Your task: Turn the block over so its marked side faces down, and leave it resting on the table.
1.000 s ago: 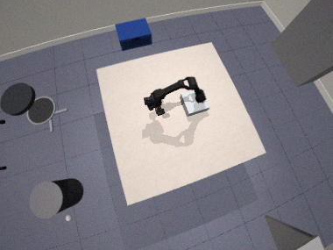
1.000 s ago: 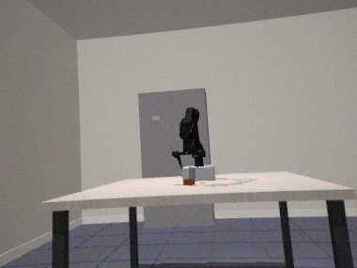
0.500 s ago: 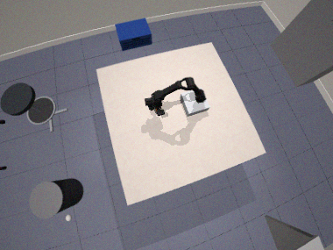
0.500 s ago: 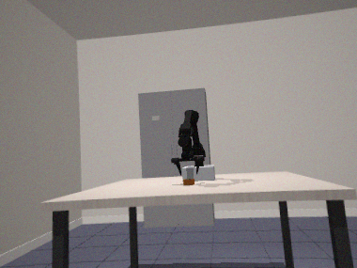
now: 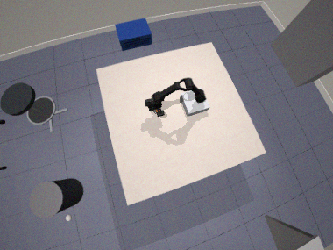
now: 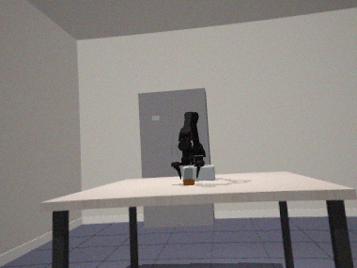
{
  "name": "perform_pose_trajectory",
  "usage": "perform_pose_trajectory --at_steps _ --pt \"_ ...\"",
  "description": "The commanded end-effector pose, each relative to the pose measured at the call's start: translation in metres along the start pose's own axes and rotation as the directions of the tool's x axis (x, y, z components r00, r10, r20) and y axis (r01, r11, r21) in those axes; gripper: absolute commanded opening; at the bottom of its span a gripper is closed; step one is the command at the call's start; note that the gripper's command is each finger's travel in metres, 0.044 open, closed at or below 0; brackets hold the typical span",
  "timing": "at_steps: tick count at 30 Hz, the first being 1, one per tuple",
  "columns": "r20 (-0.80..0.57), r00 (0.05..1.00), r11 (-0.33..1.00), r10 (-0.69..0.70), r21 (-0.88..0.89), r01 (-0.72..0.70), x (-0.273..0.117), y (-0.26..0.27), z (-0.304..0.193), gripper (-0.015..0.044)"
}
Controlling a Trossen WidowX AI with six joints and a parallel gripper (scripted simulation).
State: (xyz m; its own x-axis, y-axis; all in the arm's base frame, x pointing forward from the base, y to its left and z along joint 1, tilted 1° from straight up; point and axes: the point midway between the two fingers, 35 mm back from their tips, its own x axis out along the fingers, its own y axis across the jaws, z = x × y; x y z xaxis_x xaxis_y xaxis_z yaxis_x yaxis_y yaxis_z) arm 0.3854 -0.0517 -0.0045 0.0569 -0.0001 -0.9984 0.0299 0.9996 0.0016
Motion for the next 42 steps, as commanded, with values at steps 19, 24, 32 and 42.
perform_pose_trajectory --at_steps 19,24,32,42 --pt "-0.005 1.0 1.0 -0.004 0.004 0.004 0.019 -0.001 -0.002 0.0282" --pt "-0.005 1.0 1.0 -0.004 0.004 0.004 0.019 -0.001 -0.002 0.0249" --pt "-0.005 1.0 1.0 -0.004 0.004 0.004 0.019 -0.001 -0.002 0.0195" --pt "-0.005 1.0 1.0 -0.004 0.004 0.004 -0.006 -0.001 -0.002 0.0031"
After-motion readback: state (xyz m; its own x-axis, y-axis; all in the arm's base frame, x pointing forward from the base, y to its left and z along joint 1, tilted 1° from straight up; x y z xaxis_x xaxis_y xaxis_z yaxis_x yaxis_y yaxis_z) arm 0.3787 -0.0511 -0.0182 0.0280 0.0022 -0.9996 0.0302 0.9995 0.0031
